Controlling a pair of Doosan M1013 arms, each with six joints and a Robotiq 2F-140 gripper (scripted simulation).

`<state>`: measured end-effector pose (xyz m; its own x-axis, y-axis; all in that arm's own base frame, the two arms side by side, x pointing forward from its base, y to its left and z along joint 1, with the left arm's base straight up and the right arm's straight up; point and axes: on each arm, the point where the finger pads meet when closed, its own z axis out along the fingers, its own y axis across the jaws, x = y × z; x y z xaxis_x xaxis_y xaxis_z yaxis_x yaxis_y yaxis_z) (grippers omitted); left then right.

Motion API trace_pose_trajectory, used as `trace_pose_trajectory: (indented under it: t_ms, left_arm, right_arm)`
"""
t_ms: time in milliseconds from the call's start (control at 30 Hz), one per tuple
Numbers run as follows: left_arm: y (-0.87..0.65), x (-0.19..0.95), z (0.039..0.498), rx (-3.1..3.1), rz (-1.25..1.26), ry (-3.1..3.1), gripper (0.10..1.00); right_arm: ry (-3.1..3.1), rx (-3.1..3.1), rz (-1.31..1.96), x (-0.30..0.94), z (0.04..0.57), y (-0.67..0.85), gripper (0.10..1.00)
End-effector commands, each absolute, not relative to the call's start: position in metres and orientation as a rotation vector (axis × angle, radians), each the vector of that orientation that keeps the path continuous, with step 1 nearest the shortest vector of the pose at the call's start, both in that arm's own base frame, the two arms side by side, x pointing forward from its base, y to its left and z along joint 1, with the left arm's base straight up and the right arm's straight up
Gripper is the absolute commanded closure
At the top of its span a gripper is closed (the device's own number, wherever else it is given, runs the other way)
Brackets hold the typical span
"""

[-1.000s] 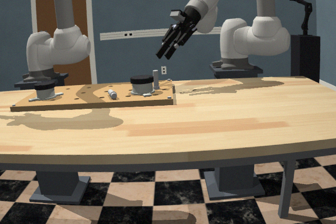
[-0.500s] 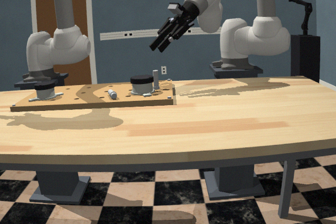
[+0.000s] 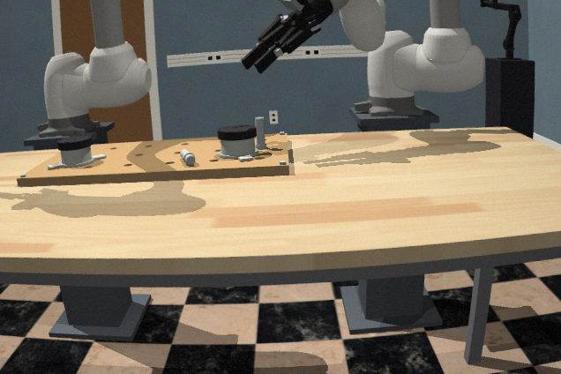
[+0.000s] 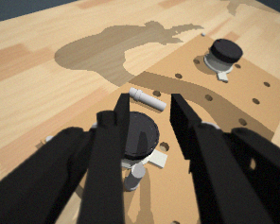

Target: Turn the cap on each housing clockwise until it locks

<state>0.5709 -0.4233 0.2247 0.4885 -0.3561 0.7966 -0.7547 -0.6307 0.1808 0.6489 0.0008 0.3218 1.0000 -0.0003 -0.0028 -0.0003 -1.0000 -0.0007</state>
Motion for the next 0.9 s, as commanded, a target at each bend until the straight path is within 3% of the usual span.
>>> trace_pose_trajectory:
  t_ms: [0, 867]
  left_arm:
    - [-0.426, 0.579, 0.24, 2.199, 0.966, -0.905, 0.77]
    - [-0.382, 0.607, 0.273, 2.266, 0.671, -0.856, 0.77]
  right_arm:
    - [0.001, -3.141, 0.003, 0.649, 0.322, 0.001, 0.098]
    - [0.001, -3.141, 0.003, 0.649, 0.322, 0.001, 0.098]
